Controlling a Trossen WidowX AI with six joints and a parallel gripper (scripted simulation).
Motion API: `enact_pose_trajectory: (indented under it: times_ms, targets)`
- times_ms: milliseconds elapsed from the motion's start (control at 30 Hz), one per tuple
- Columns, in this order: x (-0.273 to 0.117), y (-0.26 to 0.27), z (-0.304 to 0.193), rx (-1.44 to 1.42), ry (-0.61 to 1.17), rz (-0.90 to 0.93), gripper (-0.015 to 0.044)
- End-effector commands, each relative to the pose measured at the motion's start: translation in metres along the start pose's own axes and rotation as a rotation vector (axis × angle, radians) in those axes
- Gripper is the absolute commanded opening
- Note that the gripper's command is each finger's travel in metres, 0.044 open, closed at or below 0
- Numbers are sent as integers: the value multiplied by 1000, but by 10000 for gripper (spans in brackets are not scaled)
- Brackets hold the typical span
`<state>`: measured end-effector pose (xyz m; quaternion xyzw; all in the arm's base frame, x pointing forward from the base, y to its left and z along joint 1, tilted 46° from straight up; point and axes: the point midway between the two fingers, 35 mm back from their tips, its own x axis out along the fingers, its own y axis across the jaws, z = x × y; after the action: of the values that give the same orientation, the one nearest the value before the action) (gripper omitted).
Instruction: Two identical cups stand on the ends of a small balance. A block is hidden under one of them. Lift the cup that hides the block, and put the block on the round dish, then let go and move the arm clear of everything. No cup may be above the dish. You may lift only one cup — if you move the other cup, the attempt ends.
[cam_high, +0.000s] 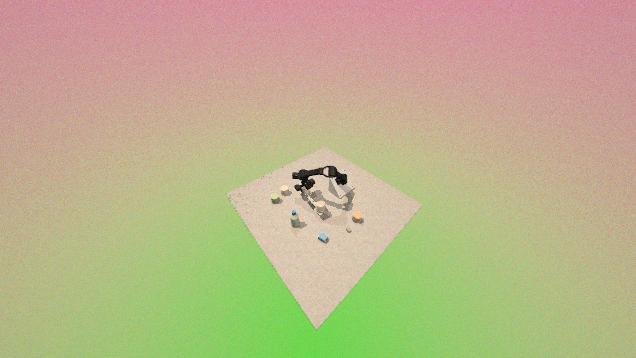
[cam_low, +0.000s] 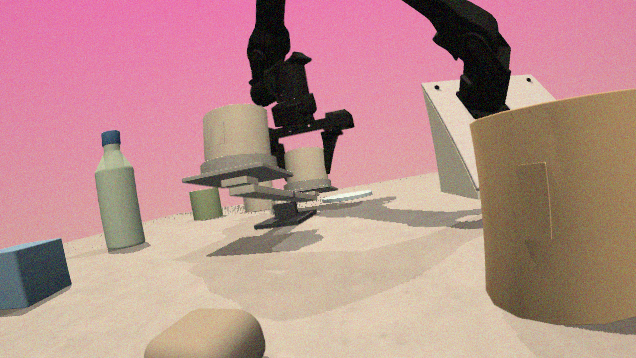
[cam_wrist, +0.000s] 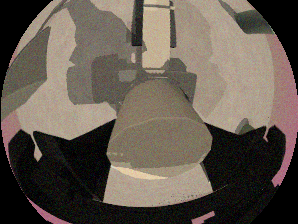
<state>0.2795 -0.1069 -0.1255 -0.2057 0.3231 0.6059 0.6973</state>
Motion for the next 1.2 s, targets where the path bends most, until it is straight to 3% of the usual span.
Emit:
enact_pose_trajectory:
  times_ms: [0, 1167]
  targets:
    - [-7, -4, -1, -8, 8, -8, 0]
    - [-50, -8, -3, -7, 12, -9, 0]
